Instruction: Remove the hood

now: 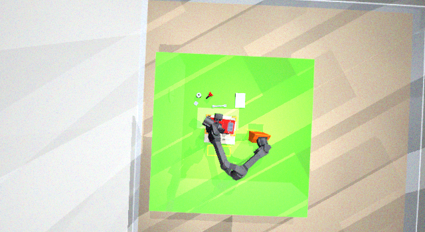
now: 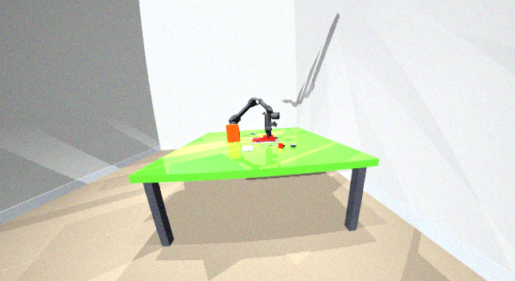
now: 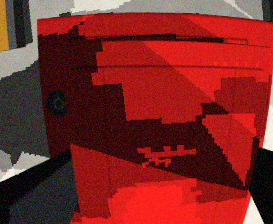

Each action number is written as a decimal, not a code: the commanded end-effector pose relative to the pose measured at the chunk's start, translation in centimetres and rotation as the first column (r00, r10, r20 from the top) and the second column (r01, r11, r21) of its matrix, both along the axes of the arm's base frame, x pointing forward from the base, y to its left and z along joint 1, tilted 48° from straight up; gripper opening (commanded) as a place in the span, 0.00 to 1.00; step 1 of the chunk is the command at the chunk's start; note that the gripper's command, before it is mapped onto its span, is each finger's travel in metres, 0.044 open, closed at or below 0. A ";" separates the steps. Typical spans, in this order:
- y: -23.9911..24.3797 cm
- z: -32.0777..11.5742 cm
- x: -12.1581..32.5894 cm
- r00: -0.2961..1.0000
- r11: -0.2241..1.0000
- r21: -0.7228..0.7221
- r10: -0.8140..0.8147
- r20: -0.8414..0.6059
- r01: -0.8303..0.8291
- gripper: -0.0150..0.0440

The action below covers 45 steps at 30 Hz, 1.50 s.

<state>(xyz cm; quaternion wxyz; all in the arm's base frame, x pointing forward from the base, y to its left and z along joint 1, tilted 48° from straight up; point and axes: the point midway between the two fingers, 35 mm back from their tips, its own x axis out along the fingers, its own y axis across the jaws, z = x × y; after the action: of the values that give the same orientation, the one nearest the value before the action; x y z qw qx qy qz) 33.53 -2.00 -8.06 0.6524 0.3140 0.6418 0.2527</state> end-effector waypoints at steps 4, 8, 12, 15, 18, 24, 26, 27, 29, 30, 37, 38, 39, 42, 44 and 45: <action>0.0 0.0 0.0 1.000 1.000 0.000 0.000 0.001 0.000 0.73; -0.1 0.1 0.0 1.000 1.000 0.000 0.000 0.001 0.000 0.59; -0.2 0.2 0.0 1.000 1.000 -0.001 0.000 0.001 0.000 0.41; -0.4 0.3 0.0 1.000 1.000 -0.001 0.000 0.000 0.000 0.28; -0.5 0.5 0.0 1.000 1.000 -0.001 0.000 0.000 0.000 0.25; -0.8 0.7 0.0 1.000 1.000 -0.001 0.000 0.000 0.000 0.25; -0.9 0.8 0.0 1.000 1.000 -0.001 0.000 0.000 0.000 0.25; -1.0 0.9 0.0 1.000 1.000 -0.001 0.000 0.000 0.000 0.25; -1.1 0.9 0.0 1.000 1.000 -0.001 0.000 0.000 0.000 0.25; -1.1 1.0 0.0 1.000 1.000 -0.002 0.000 0.000 0.000 0.25; -1.5 1.3 -0.1 1.000 1.000 -0.002 0.000 0.000 0.000 0.25; -1.5 1.3 -0.1 1.000 1.000 -0.002 0.000 0.000 0.000 0.25; -1.6 1.4 -0.1 1.000 1.000 -0.002 0.000 0.000 0.000 0.25; -1.7 1.5 -0.1 1.000 1.000 -0.002 0.000 -0.001 0.000 0.25; -1.8 1.6 -0.1 1.000 1.000 -0.002 0.000 -0.001 0.000 0.25; -1.8 1.6 -0.1 1.000 1.000 -0.002 0.000 -0.001 0.000 0.25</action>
<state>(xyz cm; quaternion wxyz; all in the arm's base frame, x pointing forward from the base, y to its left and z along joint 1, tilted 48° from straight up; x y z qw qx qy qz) 33.26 -3.34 -6.71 0.6483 0.3166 0.6447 0.2528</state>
